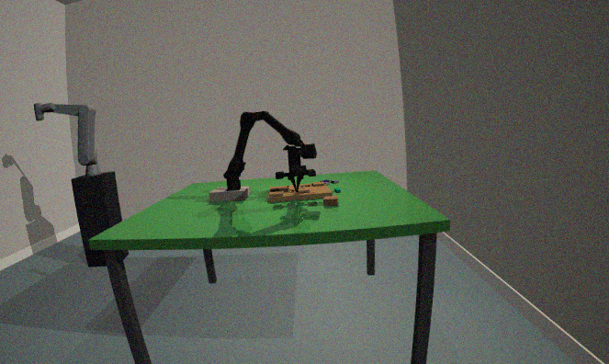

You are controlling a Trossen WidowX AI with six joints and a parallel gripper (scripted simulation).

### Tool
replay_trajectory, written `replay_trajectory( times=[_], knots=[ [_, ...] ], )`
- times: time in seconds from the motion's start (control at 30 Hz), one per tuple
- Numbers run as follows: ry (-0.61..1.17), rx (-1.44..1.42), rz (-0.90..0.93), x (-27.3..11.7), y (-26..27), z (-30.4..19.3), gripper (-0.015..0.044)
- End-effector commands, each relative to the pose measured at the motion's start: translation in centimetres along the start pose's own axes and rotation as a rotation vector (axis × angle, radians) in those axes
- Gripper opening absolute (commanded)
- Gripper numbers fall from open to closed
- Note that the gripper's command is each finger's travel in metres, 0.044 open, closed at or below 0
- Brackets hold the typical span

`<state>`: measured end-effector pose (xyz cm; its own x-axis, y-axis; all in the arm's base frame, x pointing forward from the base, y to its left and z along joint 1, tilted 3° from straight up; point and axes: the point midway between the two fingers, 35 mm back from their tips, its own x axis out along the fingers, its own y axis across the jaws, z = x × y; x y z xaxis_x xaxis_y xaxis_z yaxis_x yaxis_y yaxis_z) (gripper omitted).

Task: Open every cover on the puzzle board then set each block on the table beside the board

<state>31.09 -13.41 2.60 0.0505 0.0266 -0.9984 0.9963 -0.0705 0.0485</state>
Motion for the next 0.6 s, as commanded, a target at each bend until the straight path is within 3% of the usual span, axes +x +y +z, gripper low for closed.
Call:
replay_trajectory(
  times=[0.0, 0.57],
  knots=[
    [-0.001, 0.005, 0.002, 0.1, 0.5, 0.2, 0.0000],
    [-0.002, 0.005, 0.004, 0.1, 2.3, 0.6, 0.0000]
  ],
)
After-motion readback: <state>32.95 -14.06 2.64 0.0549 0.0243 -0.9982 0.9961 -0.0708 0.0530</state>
